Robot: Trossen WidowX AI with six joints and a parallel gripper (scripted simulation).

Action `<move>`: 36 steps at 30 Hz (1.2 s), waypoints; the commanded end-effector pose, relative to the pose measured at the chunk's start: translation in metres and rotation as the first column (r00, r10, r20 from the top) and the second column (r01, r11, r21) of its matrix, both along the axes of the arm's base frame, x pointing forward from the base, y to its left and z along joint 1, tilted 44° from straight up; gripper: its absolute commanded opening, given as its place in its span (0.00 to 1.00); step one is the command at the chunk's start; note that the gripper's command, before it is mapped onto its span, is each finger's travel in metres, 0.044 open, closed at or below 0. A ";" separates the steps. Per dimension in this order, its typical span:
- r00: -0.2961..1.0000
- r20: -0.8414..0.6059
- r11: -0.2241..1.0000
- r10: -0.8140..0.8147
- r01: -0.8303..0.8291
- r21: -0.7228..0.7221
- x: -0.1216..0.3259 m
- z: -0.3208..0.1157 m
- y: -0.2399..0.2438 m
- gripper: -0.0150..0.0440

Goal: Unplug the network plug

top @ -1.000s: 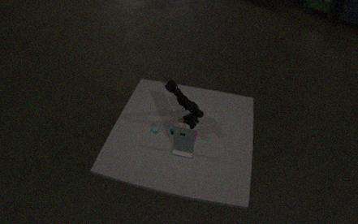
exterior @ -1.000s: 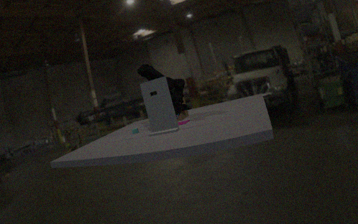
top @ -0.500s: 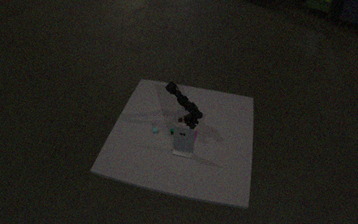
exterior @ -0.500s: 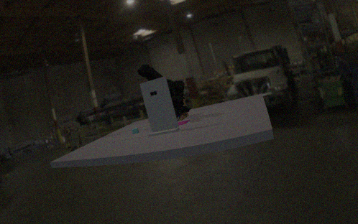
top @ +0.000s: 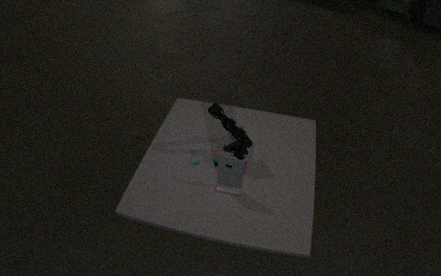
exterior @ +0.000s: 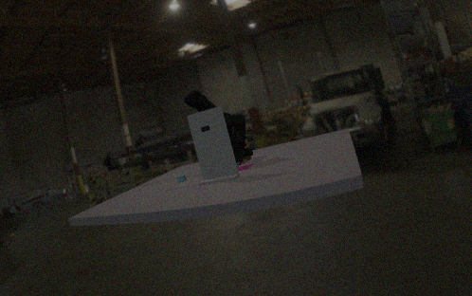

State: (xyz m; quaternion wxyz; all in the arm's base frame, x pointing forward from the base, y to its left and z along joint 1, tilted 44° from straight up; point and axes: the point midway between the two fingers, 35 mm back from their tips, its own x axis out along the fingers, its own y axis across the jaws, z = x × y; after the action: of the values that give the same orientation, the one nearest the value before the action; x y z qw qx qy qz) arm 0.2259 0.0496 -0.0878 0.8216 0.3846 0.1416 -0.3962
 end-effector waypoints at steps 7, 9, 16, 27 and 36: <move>1.000 -0.003 1.000 0.000 0.000 -0.015 -0.001 -0.004 -0.009 0.25; 1.000 -0.003 1.000 0.000 0.000 -0.015 -0.001 -0.005 -0.009 0.25; 1.000 -0.003 1.000 0.000 0.000 -0.015 0.000 -0.007 -0.009 0.25; 1.000 0.000 1.000 -0.001 0.001 -0.006 0.000 -0.007 -0.009 0.25; 1.000 0.000 1.000 -0.001 0.001 -0.006 0.000 -0.007 -0.009 0.52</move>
State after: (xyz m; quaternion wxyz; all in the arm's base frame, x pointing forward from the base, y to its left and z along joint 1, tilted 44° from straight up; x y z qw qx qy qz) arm 0.2263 0.0410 -0.0951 0.8226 0.3821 0.1400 -0.3971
